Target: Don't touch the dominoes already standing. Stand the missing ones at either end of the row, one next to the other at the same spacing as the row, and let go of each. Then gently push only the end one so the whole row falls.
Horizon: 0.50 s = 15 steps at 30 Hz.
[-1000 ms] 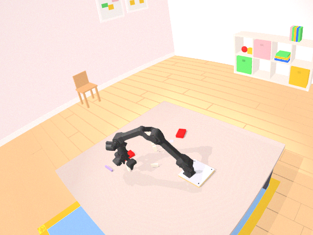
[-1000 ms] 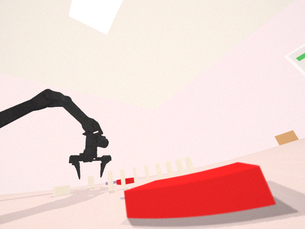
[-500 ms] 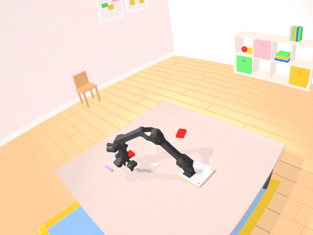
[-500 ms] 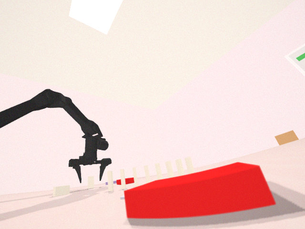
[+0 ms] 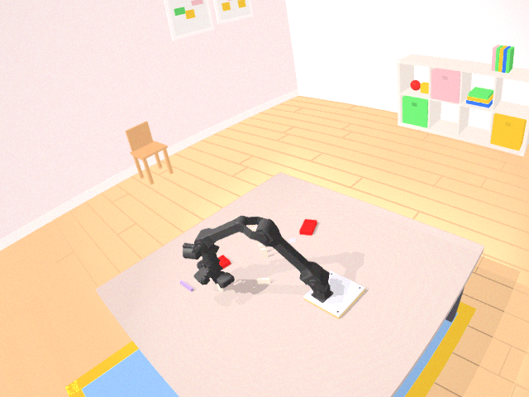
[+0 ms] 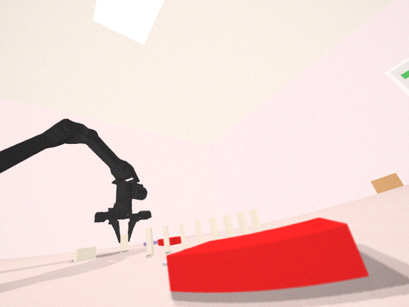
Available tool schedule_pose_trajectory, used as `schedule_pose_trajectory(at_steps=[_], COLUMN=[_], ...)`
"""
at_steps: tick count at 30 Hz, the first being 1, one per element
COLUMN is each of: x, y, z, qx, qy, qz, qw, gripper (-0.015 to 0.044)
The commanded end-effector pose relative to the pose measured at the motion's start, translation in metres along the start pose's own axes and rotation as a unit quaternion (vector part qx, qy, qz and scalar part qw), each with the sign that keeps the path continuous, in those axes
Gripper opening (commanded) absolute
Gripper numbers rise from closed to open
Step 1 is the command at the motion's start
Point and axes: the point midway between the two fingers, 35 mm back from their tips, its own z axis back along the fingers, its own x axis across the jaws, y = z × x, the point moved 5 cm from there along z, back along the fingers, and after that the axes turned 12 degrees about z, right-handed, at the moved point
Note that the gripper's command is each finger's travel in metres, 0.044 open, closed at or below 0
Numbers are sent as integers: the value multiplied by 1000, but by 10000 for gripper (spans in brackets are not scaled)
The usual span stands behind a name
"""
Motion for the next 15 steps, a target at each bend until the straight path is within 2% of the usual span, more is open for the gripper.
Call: schedule_pose_trajectory(at_steps=[1, 5, 15], x=[0, -2, 0], y=[-1, -1, 0], z=[0, 7, 113], qx=[-2, -2, 0], qy=[1, 1, 0], qz=[2, 1, 0], qw=[1000, 1000, 1000], gripper=[107, 107, 107])
